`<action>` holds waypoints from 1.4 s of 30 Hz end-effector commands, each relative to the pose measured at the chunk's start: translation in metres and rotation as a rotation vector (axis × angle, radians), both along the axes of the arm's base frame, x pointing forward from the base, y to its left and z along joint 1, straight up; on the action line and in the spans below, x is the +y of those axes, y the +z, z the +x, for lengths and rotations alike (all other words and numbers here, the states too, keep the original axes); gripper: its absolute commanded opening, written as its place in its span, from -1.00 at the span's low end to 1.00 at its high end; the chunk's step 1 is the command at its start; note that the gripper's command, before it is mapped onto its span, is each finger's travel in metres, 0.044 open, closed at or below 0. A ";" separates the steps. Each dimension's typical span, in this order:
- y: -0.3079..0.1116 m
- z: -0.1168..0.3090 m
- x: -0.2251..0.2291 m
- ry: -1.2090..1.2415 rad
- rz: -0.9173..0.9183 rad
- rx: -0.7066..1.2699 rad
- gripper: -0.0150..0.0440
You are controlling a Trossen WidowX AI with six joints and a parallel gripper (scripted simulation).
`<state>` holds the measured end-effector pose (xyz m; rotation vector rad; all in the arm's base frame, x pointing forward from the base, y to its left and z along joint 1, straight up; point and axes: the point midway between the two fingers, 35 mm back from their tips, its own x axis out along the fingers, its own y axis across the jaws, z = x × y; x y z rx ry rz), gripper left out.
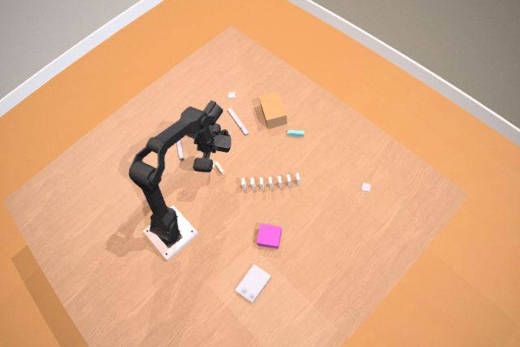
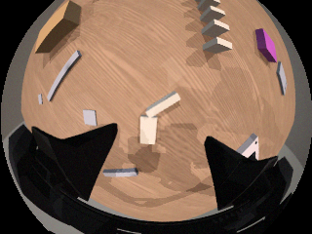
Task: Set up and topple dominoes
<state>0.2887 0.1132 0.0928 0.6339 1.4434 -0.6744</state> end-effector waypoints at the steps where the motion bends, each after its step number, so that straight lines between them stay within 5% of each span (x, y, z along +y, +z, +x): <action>1: 0.003 -0.005 0.022 0.067 0.037 -0.006 1.00; 12: -0.061 -0.001 0.022 0.067 0.037 -0.006 1.00; 32: -0.077 0.001 0.023 0.067 0.037 -0.006 1.00; 42: -0.077 0.001 0.023 0.067 0.037 -0.006 0.11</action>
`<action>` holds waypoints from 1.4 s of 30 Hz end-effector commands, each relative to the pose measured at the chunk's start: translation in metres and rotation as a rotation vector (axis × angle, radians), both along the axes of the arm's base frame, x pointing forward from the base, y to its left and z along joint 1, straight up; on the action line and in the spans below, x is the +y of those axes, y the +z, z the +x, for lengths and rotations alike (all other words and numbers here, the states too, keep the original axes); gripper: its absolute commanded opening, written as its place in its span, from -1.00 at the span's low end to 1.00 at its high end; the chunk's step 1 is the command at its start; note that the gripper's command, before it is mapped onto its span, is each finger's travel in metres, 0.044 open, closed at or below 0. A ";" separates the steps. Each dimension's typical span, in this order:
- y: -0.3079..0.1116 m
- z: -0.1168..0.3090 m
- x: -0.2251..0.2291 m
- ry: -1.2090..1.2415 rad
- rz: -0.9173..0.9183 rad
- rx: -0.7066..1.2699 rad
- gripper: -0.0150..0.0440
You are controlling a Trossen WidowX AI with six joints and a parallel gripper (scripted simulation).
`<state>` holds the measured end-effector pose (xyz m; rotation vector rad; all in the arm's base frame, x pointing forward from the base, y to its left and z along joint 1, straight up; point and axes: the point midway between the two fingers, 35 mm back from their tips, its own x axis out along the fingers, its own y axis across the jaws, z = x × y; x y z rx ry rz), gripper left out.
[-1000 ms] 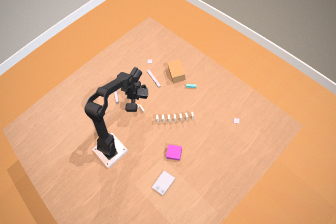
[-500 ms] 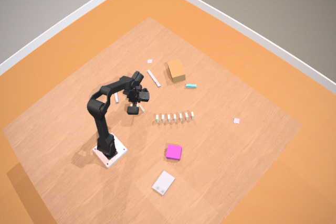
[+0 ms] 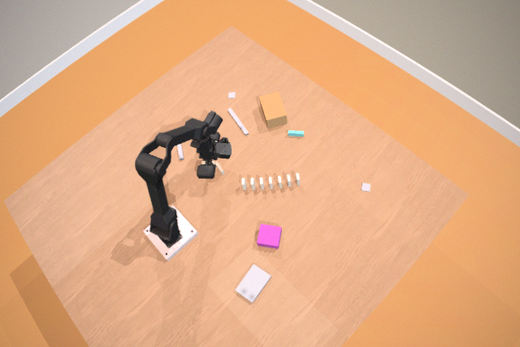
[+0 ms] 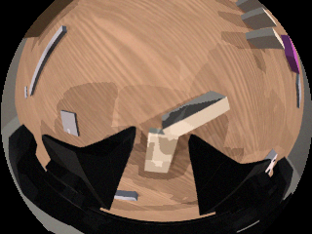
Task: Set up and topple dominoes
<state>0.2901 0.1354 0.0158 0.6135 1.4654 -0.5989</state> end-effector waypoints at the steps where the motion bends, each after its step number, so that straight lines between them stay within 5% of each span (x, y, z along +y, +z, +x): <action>1: 0.000 0.000 0.000 0.003 0.003 0.000 0.02; 3: 0.000 0.000 0.000 0.003 0.003 0.000 -0.13; 13: 0.001 0.000 0.000 0.003 0.003 0.000 -0.13; 28: 0.154 0.001 -0.007 0.003 0.003 0.000 -0.13; 33: 0.160 0.001 -0.008 0.003 0.003 0.000 -0.13; 42: 0.159 -0.047 0.024 0.577 -0.005 0.001 -0.13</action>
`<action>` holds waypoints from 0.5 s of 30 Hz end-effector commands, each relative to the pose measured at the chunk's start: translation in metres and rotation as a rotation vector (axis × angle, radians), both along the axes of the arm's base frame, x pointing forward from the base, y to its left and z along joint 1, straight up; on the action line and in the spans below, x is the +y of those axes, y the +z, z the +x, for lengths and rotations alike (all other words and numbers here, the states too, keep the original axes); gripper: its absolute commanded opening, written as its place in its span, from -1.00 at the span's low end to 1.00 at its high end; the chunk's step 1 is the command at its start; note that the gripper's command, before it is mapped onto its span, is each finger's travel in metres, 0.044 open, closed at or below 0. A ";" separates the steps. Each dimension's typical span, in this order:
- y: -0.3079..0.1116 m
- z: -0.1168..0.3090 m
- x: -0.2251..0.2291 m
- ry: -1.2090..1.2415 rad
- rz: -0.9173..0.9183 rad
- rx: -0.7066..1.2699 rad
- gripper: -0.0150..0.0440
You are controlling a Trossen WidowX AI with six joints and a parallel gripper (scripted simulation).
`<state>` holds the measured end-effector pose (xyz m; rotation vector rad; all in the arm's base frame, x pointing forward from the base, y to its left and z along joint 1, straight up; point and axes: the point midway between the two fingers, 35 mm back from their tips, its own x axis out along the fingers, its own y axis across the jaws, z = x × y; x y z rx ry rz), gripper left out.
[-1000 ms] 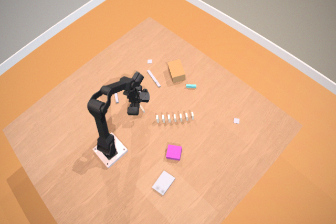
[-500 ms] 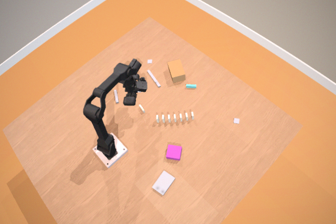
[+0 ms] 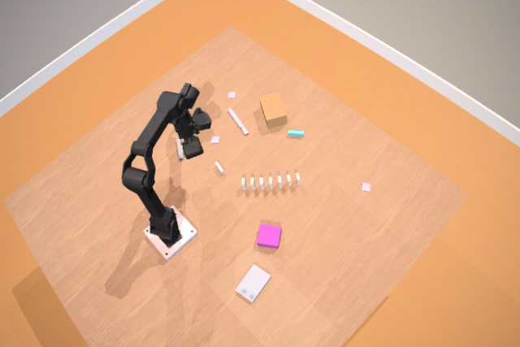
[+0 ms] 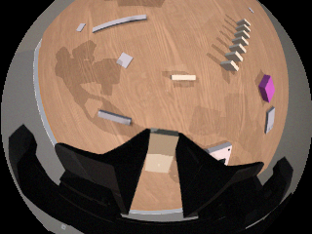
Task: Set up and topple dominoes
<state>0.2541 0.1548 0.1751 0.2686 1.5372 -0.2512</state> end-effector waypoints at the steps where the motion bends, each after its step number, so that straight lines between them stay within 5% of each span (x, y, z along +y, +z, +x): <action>1: 0.000 -0.011 0.004 0.132 -0.003 0.001 -0.13; 15: -0.022 0.010 0.021 0.246 -0.042 -0.162 -0.13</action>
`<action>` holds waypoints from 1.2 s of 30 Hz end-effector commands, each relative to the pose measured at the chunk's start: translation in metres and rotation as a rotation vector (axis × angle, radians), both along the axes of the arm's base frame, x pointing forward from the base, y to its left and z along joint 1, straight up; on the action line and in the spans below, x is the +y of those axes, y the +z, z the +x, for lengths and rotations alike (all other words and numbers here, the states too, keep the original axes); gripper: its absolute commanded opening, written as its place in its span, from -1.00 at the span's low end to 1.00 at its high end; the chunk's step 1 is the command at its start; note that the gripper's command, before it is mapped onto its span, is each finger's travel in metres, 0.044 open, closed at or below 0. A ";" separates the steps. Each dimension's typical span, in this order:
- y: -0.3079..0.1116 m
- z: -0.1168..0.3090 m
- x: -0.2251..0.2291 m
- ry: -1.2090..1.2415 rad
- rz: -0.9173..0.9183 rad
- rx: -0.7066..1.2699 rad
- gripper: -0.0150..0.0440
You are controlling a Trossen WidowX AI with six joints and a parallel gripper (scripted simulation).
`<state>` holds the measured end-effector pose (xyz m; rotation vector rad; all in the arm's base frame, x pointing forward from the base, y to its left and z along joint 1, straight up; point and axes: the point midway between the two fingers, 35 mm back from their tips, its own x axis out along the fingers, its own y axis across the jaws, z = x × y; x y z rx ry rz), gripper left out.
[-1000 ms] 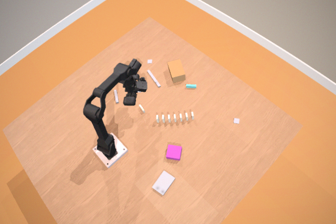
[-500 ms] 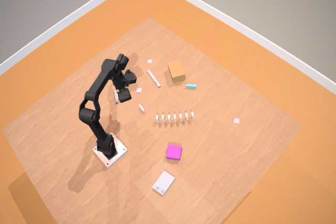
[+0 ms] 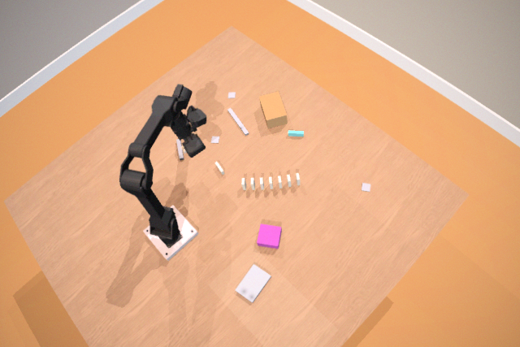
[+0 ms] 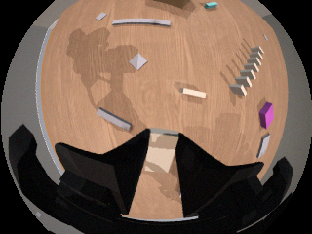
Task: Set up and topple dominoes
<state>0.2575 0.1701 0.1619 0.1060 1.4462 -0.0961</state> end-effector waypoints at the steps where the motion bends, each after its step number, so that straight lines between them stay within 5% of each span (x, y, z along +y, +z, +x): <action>1: -0.011 0.009 0.008 0.060 -0.019 -0.082 -0.13; 36: -0.045 0.053 0.072 0.300 -0.151 -0.830 -0.13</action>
